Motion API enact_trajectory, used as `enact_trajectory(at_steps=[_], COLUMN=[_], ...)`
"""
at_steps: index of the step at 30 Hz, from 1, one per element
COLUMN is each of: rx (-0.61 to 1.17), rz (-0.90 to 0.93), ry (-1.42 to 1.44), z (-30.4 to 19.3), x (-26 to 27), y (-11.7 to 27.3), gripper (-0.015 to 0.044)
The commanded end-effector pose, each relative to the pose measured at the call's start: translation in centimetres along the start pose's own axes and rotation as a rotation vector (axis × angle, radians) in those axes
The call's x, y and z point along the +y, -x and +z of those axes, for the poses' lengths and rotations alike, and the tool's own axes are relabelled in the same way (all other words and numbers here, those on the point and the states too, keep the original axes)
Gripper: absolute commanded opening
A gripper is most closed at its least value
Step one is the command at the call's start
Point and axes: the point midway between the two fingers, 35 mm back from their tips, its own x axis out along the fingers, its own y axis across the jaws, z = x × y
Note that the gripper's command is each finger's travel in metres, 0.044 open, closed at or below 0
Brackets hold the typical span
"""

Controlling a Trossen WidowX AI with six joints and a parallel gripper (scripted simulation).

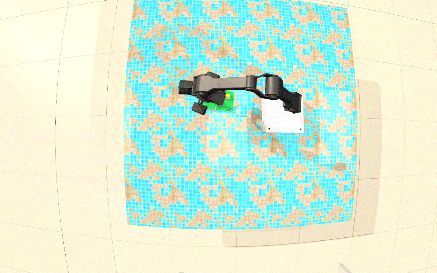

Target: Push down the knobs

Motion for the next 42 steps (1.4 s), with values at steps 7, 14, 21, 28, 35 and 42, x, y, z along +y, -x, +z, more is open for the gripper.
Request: enact_trajectory(at_steps=[7, 14, 21, 28, 35, 42], rx=[-0.003, -0.003, -0.003, -0.003, -0.003, -0.003], rz=[-0.005, -0.005, -0.005, -0.005, -0.005, -0.005], ry=[0.007, 0.007, 0.007, 0.007, 0.007, 0.007], z=[0.0, 0.1, 0.1, 0.1, 0.1, 0.1], x=[-0.1, -0.1, -0.1, -0.1, -0.1, -0.1], y=[-1.4, -2.2, -2.1, -2.2, -2.4, -2.6], gripper=[0.0, 0.0, 0.0, 0.0, 0.0, 0.0])
